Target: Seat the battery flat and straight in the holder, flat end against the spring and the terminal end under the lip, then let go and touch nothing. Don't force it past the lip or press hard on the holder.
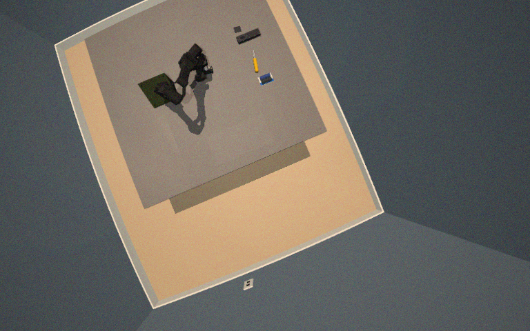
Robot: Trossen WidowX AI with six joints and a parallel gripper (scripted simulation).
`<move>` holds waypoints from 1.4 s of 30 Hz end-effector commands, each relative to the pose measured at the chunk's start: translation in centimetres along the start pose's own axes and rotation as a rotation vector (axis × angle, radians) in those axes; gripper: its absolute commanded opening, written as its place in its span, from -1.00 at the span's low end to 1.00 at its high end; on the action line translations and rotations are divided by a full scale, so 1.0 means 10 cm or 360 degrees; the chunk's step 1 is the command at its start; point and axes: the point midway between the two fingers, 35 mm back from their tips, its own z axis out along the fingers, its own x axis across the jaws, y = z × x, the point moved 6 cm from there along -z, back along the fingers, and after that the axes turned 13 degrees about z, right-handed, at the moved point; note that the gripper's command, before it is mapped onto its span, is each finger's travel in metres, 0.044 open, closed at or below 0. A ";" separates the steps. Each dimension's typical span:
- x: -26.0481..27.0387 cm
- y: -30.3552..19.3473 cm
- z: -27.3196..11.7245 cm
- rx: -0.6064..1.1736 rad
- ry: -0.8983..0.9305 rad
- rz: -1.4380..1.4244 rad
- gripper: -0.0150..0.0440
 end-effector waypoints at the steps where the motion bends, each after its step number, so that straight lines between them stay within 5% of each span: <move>1: 0.01 -0.03 0.03 0.0073 0.0004 -0.0004 -0.24; 42: -0.02 0.18 0.10 0.0501 -0.0087 0.0039 -0.24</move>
